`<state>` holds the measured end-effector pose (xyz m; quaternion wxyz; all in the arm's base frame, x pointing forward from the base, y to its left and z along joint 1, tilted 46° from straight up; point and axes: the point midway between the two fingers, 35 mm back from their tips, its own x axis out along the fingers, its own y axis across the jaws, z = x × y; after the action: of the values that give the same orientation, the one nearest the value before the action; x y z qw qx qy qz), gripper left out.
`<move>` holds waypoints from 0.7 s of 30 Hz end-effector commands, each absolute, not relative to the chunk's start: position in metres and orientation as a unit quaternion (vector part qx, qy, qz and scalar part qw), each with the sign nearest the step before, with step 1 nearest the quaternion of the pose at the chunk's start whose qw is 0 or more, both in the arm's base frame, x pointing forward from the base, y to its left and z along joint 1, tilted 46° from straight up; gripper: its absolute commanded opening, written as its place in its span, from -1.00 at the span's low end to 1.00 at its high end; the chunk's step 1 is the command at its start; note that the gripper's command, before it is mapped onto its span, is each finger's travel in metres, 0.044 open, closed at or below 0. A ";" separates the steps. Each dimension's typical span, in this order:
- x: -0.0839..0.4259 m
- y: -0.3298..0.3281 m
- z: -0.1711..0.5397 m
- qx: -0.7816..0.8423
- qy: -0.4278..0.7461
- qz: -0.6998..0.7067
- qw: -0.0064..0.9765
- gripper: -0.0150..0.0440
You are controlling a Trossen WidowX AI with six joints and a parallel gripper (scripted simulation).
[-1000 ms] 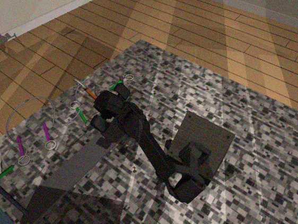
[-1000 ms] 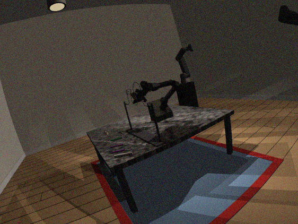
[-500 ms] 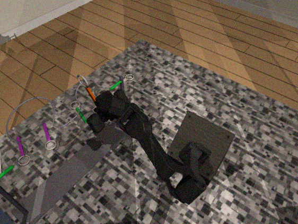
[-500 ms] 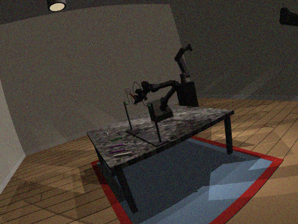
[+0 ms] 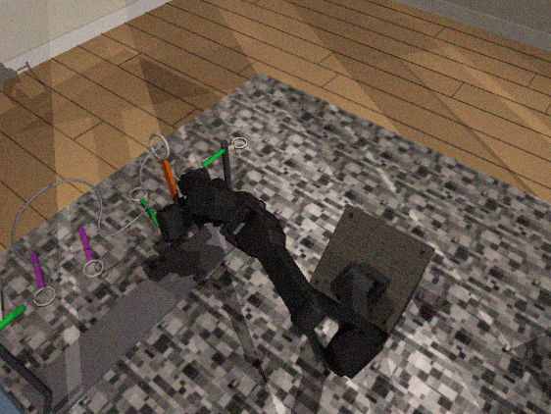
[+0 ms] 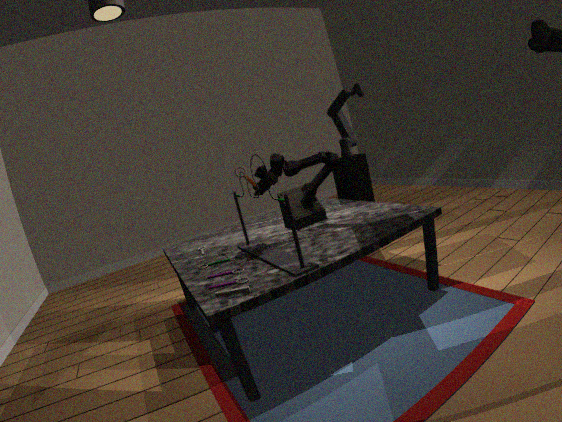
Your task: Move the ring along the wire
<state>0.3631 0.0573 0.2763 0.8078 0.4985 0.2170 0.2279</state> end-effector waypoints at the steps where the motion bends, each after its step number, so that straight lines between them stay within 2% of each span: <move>1: 0.362 0.061 0.279 0.529 0.215 0.235 0.787 -1.00; 21: 0.361 0.067 0.307 0.690 0.180 0.259 0.652 -1.00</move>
<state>0.3610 0.0666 0.3057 0.6705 0.6703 0.1842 0.2593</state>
